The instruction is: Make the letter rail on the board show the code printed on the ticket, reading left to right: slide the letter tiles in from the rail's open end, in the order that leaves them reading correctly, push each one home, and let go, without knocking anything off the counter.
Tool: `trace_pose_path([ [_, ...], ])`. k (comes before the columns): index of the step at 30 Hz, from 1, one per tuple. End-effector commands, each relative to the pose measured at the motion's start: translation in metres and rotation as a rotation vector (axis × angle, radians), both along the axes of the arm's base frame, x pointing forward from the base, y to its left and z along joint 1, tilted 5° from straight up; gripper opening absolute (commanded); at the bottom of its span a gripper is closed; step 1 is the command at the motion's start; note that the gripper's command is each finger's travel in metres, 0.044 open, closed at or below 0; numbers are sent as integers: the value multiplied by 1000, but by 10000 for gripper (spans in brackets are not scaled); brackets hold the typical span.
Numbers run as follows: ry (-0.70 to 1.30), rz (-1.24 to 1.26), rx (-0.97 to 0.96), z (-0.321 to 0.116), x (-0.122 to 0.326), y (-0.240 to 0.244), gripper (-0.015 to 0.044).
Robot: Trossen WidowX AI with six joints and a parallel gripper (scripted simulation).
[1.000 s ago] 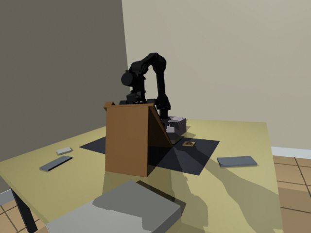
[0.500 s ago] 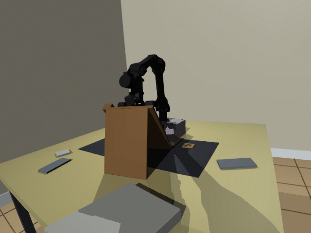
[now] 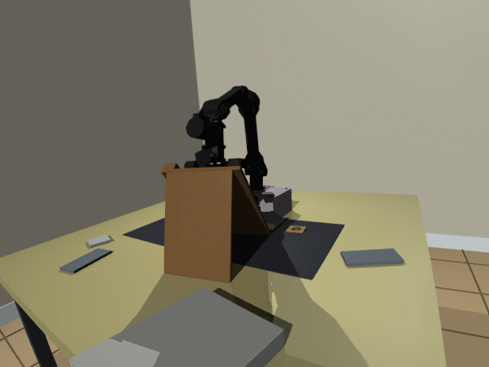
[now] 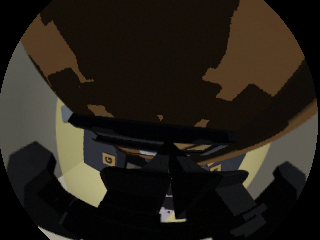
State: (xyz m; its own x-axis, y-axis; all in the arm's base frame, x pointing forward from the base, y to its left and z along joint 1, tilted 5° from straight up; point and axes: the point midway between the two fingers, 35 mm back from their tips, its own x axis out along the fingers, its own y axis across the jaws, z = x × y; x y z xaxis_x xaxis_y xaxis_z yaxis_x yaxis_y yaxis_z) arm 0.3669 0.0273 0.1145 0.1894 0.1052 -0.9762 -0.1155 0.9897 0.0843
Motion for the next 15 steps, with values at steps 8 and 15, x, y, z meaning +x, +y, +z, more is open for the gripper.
trace_pose_path([
  [8, -1, -2, -4, 7, -7, -1, 0],
  [15, -1, -2, -4, 11, -11, -2, 0],
])
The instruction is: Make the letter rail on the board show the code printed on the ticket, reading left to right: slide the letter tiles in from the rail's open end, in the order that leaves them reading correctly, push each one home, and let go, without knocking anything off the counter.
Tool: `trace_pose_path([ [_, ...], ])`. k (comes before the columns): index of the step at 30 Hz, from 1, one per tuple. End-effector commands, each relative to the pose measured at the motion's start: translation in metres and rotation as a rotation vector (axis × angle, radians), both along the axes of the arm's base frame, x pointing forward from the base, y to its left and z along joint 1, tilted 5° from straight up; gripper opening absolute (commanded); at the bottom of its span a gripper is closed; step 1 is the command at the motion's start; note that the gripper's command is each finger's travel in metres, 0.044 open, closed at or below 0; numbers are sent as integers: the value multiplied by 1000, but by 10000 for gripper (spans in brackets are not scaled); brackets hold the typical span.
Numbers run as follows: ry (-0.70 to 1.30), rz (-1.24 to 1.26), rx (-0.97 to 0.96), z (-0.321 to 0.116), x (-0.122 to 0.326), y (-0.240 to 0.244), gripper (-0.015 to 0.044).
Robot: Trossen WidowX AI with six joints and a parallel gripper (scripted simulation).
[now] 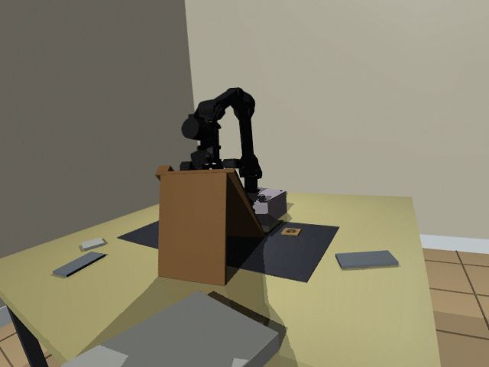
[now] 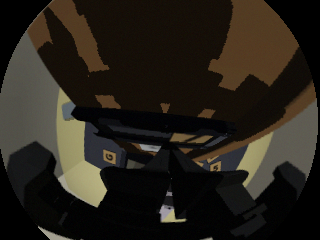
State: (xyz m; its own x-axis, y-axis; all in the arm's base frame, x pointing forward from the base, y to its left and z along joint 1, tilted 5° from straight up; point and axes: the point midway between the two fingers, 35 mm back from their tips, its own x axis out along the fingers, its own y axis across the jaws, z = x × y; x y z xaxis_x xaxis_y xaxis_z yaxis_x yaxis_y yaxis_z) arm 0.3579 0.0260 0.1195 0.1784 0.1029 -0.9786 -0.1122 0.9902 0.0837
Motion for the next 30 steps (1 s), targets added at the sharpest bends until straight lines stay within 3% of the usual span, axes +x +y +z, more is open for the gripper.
trace_pose_path([
  [1, -12, 1, -3, 7, -2, -1, 0],
  [24, -11, 1, -3, 15, -12, -3, 0],
  [30, -146, 360, 22, 46, -29, -14, 157],
])
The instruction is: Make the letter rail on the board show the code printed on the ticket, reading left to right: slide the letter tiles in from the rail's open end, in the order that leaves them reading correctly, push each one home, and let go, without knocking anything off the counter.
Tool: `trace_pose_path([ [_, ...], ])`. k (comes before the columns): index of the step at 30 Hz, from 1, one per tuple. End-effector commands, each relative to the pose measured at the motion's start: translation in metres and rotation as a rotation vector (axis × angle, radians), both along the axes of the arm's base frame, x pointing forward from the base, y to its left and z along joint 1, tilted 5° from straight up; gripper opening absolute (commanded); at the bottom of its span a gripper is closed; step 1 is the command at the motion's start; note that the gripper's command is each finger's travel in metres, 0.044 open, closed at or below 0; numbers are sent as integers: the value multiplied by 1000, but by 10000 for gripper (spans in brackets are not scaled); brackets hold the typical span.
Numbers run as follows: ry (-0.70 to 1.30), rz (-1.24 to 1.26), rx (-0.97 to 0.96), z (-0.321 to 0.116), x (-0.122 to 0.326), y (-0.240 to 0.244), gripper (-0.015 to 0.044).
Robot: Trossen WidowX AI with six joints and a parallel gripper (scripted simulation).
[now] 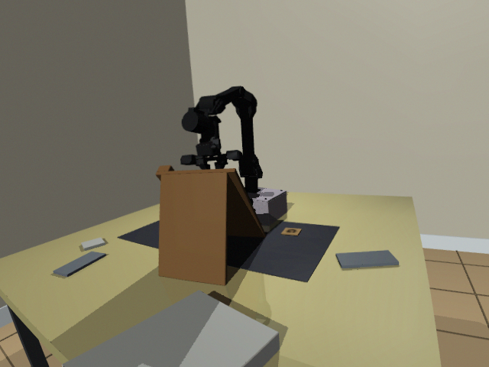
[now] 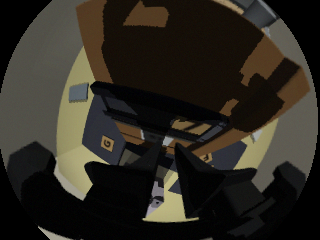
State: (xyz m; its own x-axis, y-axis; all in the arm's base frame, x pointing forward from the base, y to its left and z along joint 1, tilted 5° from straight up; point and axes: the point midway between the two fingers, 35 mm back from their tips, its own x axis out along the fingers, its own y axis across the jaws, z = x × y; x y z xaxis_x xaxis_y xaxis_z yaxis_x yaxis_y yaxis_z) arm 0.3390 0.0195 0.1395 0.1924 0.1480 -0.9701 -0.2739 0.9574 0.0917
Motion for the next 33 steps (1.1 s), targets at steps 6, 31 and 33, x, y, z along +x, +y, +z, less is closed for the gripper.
trace_pose_path([
  [6, -373, 668, -39, 69, -39, -18, 315],
  [31, -741, 1225, -284, 116, -81, -21, 440],
  [33, -741, 1225, -284, 116, -81, -21, 440],
])
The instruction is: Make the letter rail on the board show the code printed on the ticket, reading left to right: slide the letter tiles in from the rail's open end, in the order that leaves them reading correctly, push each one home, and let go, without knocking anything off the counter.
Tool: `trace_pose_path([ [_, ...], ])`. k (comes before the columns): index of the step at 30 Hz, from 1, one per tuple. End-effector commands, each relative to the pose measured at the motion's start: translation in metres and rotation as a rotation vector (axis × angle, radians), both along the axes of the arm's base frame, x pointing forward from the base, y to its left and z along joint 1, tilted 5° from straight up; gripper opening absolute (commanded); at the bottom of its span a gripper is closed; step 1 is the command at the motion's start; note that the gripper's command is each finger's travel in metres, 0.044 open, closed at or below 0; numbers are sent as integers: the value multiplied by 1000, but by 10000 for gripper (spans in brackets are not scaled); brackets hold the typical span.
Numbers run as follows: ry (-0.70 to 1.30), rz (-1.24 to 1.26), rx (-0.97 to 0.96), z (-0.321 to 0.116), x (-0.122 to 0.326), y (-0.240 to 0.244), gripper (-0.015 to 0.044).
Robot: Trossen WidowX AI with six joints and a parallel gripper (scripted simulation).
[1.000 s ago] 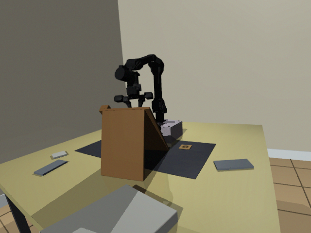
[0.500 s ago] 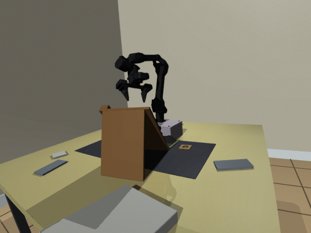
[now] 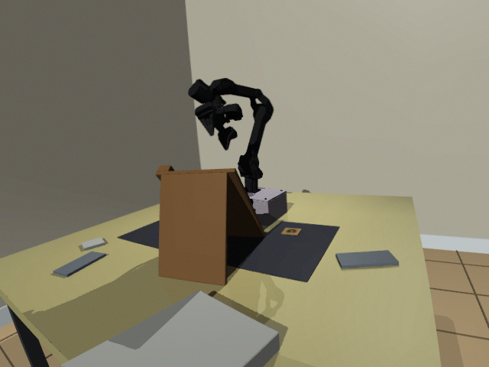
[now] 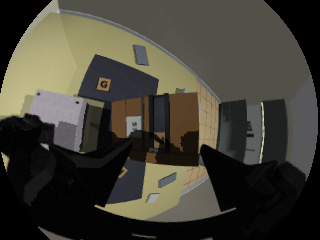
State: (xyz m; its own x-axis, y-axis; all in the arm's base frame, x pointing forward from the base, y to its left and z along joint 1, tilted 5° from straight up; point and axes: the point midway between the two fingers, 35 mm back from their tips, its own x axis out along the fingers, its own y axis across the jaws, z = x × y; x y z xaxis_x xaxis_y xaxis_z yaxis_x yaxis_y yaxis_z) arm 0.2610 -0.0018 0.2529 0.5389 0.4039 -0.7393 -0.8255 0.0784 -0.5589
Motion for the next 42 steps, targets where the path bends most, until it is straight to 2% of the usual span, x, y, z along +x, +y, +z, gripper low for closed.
trace_pose_path([
  [1, -23, 20, -10, 3, -3, 1, 440],
  [10, -23, 20, -10, 3, -3, 1, 440],
  [14, 24, -47, -8, -10, 6, -15, 340],
  [23, 331, -482, 1, -108, 31, -124, 340],
  [32, 635, -877, -2, -225, -8, -218, 340],
  [37, 787, -1059, -2, -283, -47, -248, 340],
  [42, 798, -1071, -2, -286, -48, -244, 340],
])
